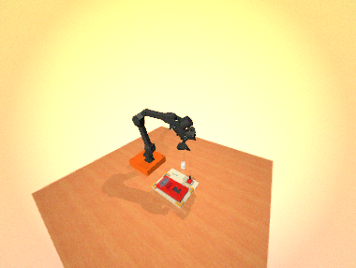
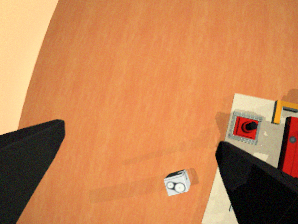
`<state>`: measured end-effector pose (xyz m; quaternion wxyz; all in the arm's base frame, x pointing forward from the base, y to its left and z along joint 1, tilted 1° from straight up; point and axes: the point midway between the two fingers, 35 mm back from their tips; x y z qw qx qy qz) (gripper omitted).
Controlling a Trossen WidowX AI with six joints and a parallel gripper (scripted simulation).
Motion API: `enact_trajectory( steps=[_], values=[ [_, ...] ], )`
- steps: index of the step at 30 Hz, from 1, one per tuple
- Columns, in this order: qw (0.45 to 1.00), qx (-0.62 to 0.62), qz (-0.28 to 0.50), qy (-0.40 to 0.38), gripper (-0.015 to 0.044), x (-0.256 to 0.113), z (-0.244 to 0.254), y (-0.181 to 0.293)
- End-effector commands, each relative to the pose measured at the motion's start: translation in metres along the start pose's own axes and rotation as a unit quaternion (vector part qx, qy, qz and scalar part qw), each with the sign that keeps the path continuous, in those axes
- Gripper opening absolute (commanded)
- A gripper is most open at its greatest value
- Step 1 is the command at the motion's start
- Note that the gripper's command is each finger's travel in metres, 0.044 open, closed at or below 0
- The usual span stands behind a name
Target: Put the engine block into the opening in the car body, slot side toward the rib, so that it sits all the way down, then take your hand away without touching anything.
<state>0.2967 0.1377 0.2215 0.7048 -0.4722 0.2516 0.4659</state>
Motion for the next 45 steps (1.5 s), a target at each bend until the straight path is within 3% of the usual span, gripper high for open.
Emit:
enact_trajectory(
  steps=[1,23,45],
  values=[
    [0.998,-0.032,0.040,0.031,0.0440,0.018,-0.007,0.015],
    [0.918,-0.253,0.261,0.160,0.0440,0.077,-0.040,0.103],
    [0.913,-0.260,0.267,0.163,0.0440,0.117,-0.063,0.128]
  ],
)
Point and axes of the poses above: the point midway between the two fingers, 35 mm back from their tips, its own x axis out along the fingers, its own z axis across the jaws, y = z × x, and after that the axes turned 4 degrees about x, right-handed
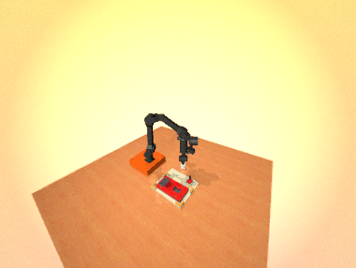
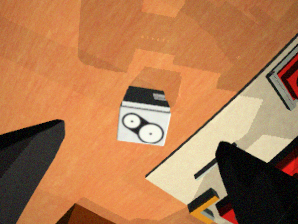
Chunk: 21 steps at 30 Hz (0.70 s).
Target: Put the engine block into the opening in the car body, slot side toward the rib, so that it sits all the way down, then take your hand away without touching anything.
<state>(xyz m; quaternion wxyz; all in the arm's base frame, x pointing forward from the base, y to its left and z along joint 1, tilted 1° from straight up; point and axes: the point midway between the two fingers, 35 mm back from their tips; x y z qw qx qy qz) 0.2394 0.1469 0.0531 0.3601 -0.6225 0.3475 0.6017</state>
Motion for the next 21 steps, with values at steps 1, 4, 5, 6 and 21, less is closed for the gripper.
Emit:
enact_trajectory(
  steps=[1,4,5,6,21],
  values=[
    [1.000,-0.002,0.004,0.003,0.0440,0.007,-0.001,0.002],
    [1.000,-0.002,0.005,0.003,0.0440,0.011,0.000,0.002],
    [1.000,-0.002,0.005,0.003,0.0440,0.012,0.000,0.001],
    [1.000,-0.002,0.005,0.003,0.0440,0.014,0.000,0.001],
    [1.000,-0.002,0.005,0.003,0.0440,0.038,0.000,0.001]
  ],
)
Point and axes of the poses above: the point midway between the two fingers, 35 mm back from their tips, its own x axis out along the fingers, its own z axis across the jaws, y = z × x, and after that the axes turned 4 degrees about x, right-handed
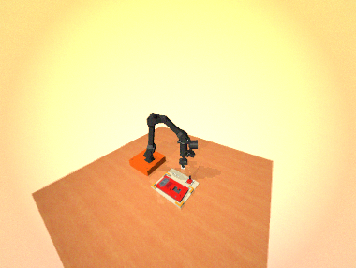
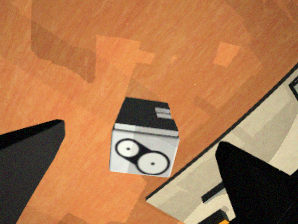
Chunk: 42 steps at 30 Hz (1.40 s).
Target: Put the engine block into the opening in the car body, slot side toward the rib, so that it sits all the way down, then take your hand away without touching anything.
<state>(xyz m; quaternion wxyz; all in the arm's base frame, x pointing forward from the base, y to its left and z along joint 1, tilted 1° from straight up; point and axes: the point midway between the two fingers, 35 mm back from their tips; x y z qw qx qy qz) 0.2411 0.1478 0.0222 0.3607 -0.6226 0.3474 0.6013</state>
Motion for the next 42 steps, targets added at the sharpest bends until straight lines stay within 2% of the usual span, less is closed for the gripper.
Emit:
enact_trajectory(
  steps=[1,16,27,34,38,42],
  values=[
    [1.000,-0.002,0.005,0.003,0.0440,0.009,-0.001,0.002],
    [1.000,-0.002,0.005,0.003,0.0440,0.030,-0.001,0.004],
    [1.000,-0.002,0.005,0.003,0.0151,0.030,-0.001,0.004],
    [1.000,-0.002,0.005,0.003,0.0105,0.030,-0.001,0.004],
    [1.000,-0.002,0.005,0.003,0.0000,0.026,-0.001,0.003],
    [1.000,-0.002,0.005,0.003,0.0000,0.014,-0.001,0.001]
  ],
)
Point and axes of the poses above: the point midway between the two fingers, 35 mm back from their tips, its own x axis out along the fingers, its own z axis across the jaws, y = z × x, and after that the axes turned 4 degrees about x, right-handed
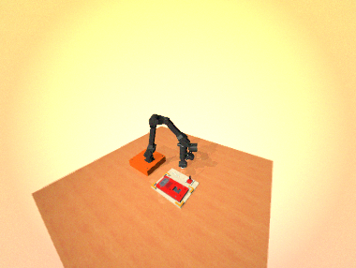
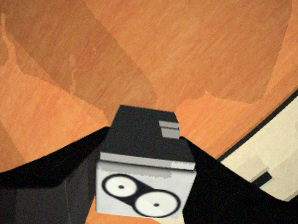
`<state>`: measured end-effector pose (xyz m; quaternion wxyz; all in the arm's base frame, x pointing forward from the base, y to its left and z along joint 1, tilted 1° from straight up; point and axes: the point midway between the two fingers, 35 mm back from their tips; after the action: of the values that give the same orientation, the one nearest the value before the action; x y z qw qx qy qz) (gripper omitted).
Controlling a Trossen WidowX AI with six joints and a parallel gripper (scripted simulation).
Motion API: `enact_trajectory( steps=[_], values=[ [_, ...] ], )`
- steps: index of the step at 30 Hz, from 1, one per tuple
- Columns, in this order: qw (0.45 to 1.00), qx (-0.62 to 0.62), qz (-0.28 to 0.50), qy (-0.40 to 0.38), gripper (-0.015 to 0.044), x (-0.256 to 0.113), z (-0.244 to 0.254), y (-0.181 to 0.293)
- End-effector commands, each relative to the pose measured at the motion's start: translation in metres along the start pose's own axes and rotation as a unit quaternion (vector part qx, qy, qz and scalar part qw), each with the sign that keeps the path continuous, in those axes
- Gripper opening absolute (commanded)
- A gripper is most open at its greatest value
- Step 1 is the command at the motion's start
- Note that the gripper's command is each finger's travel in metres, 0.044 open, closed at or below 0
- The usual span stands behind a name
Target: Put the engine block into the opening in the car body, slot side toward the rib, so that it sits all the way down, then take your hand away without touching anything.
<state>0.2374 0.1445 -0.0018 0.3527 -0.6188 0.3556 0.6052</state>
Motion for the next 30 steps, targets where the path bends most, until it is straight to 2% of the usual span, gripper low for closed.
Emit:
enact_trajectory(
  steps=[1,30],
  values=[
    [1.000,-0.002,-0.008,0.002,0.0000,-0.013,-0.001,-0.005],
    [1.000,-0.002,-0.008,0.002,0.0000,-0.103,-0.005,0.001]
  ],
)
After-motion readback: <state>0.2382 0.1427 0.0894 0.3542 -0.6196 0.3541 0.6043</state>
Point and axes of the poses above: the point midway between the two fingers, 35 mm back from their tips, its own x axis out along the fingers, its own z axis across the jaws, y = z × x, and after that the axes turned 4 degrees about x, right-handed
